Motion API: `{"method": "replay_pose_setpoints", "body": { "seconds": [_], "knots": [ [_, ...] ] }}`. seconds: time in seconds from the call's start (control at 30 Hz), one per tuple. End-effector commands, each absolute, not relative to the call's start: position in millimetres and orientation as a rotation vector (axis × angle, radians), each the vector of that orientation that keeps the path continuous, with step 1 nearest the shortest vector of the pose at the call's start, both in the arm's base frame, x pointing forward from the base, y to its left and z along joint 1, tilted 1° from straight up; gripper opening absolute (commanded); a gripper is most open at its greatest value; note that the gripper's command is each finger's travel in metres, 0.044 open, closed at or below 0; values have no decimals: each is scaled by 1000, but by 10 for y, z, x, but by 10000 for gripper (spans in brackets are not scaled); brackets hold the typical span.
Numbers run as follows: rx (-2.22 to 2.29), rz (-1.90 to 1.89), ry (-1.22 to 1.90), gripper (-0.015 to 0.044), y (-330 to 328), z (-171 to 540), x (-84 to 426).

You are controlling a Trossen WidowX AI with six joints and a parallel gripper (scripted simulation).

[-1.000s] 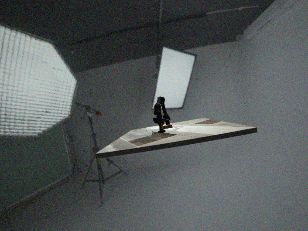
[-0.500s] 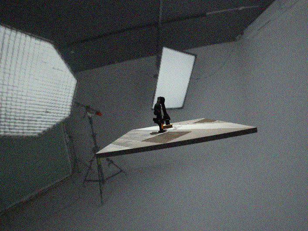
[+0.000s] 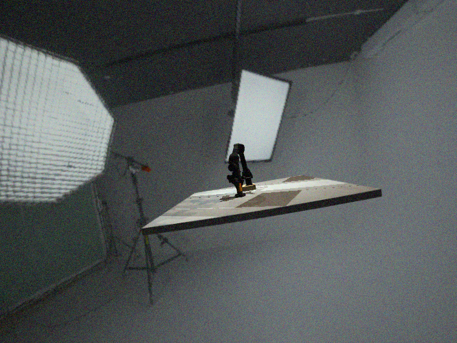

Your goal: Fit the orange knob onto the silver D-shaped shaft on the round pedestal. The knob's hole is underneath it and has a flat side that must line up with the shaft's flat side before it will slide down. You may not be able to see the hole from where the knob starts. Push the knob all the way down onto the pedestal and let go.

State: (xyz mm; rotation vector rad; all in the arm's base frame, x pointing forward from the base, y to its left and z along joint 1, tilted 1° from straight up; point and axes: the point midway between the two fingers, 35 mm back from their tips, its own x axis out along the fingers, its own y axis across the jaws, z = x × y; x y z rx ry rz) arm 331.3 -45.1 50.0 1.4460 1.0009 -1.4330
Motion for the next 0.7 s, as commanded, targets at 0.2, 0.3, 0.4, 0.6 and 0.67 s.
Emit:
{"method": "replay_pose_setpoints", "body": {
  "seconds": [0.2, 0.3, 0.4, 0.6, 0.67],
  "knots": [
    [1447, -1436, 1001, 440, -450, 500, 3309],
    [1447, -1436, 1001, 440, -450, 500, 3309],
    [1447, -1435, 1001, 440, -450, 689, 3334],
    [1446, -1433, 1001, 440, -435, 1435, 3303],
    [1446, -1433, 1001, 440, -436, 1457, 3313]
  ]
}}
